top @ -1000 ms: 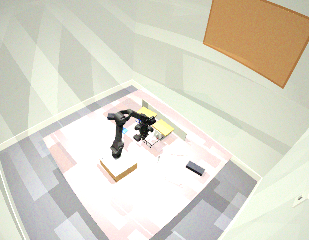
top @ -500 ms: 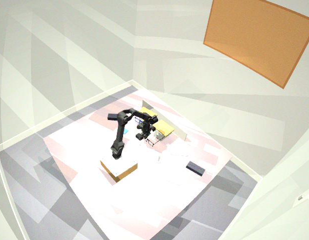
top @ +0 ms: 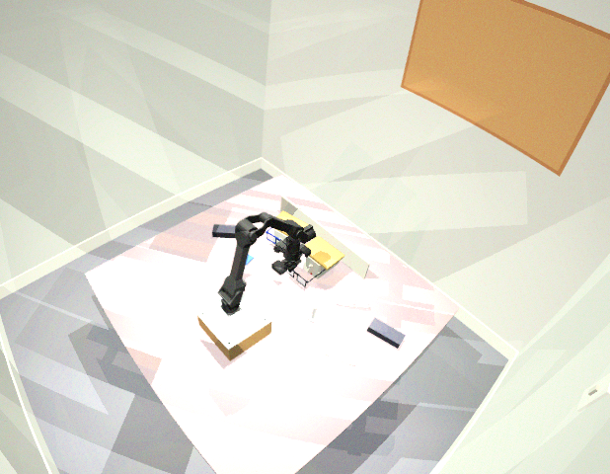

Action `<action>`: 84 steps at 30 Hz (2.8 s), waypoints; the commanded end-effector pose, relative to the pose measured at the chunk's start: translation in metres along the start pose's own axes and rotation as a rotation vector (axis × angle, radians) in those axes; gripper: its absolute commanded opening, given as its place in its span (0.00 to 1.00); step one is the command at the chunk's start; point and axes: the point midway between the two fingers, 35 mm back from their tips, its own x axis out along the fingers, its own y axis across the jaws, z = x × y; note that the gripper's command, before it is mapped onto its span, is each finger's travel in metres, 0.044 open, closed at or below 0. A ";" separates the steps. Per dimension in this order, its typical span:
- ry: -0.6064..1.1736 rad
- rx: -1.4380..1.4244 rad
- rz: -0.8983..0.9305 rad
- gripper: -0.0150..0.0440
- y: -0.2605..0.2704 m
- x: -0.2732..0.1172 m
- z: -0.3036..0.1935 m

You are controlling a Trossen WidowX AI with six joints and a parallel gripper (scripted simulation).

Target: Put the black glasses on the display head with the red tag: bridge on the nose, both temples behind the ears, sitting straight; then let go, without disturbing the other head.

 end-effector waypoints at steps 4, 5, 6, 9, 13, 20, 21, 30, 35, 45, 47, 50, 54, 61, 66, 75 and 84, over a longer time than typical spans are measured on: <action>-0.003 0.003 0.003 0.25 -0.011 0.001 0.000; -0.003 0.003 0.003 0.25 -0.012 0.001 0.000; -0.003 0.003 0.003 0.25 -0.014 0.001 0.000; -0.003 0.003 0.002 0.25 -0.018 0.001 0.000; -0.003 0.003 0.002 0.25 -0.025 0.001 0.000; -0.003 0.003 0.001 0.25 -0.035 0.001 0.000; -0.003 0.003 0.001 0.25 -0.037 0.001 0.000; -0.003 0.003 -0.001 0.25 -0.050 0.001 0.000; -0.003 0.003 -0.001 0.25 -0.058 0.000 0.000; -0.002 0.003 -0.003 0.25 -0.072 0.000 0.000; 0.001 0.003 -0.003 0.25 -0.074 0.000 0.000; 0.005 0.003 -0.003 0.25 -0.076 0.000 0.000; 0.008 0.003 -0.003 0.25 -0.078 0.000 0.001; 0.008 0.003 -0.003 0.25 -0.077 0.002 0.001; 0.008 0.003 -0.003 0.25 -0.077 0.002 0.001; 0.008 0.003 -0.003 0.25 -0.077 0.002 0.001; 0.008 0.003 -0.003 0.25 -0.077 0.003 0.001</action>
